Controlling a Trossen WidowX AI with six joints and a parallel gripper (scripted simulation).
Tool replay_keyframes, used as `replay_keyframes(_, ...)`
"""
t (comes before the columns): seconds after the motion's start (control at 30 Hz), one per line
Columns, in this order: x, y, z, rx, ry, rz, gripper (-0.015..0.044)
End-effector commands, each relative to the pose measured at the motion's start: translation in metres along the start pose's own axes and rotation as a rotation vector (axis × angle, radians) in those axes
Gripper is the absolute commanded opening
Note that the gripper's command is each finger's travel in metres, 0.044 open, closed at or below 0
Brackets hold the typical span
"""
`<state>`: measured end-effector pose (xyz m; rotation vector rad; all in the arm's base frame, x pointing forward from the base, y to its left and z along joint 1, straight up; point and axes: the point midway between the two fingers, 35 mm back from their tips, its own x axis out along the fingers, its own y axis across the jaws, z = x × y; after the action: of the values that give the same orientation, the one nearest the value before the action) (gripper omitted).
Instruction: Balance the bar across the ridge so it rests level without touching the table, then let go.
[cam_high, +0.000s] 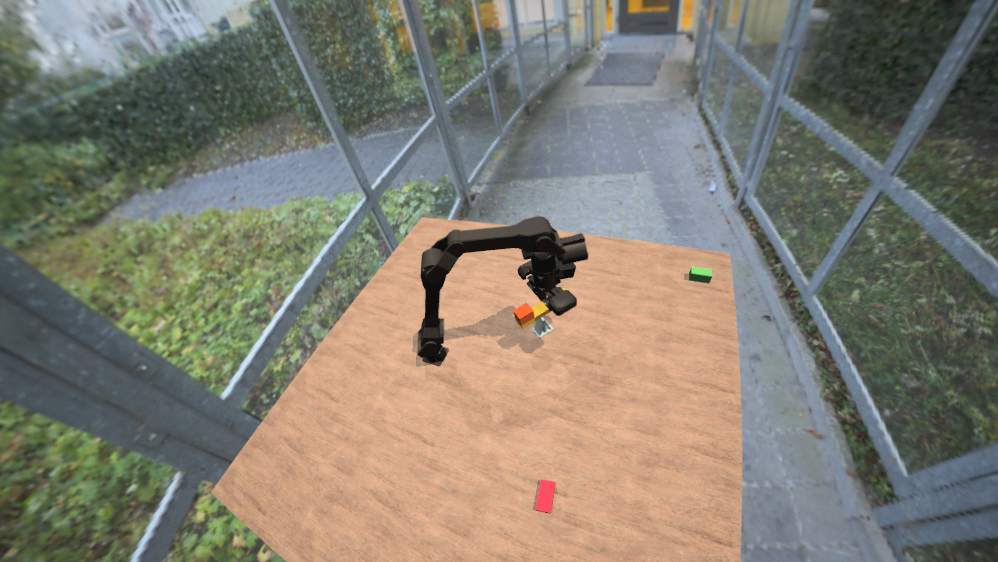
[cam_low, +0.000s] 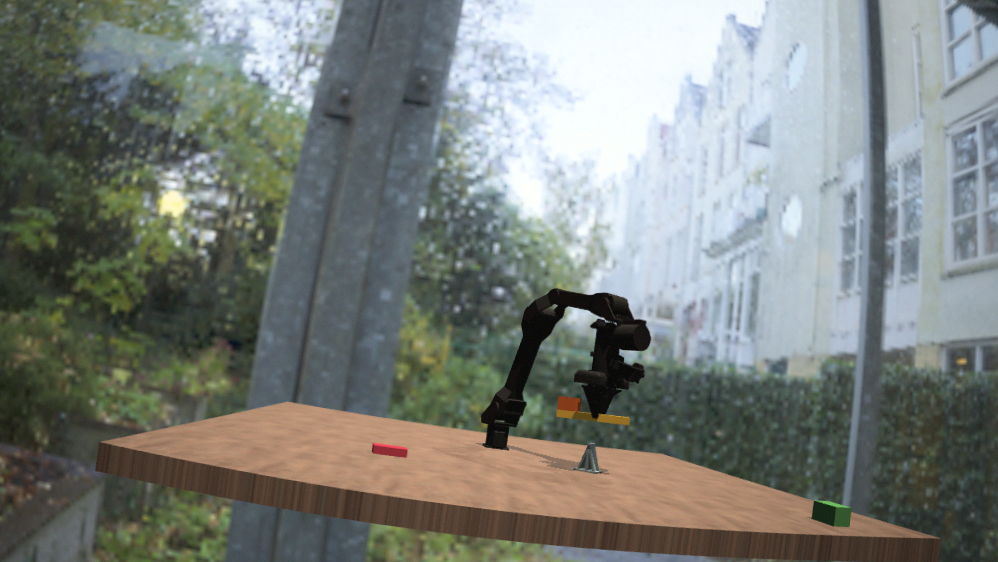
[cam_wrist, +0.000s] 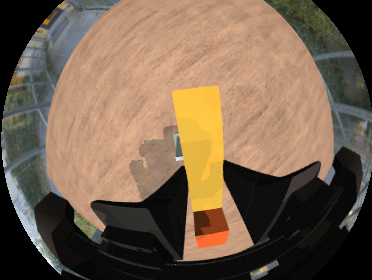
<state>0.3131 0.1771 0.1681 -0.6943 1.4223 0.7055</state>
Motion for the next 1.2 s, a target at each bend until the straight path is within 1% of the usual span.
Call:
replay_keyframes(0.0,0.001,0.012,0.012,-0.006,0.0,-0.004,0.0)
replay_keyframes(0.27,0.004,0.02,0.018,-0.01,-0.001,-0.003,0.0)
replay_keyframes(1.17,0.045,0.02,0.018,-0.01,-0.001,-0.003,0.0)
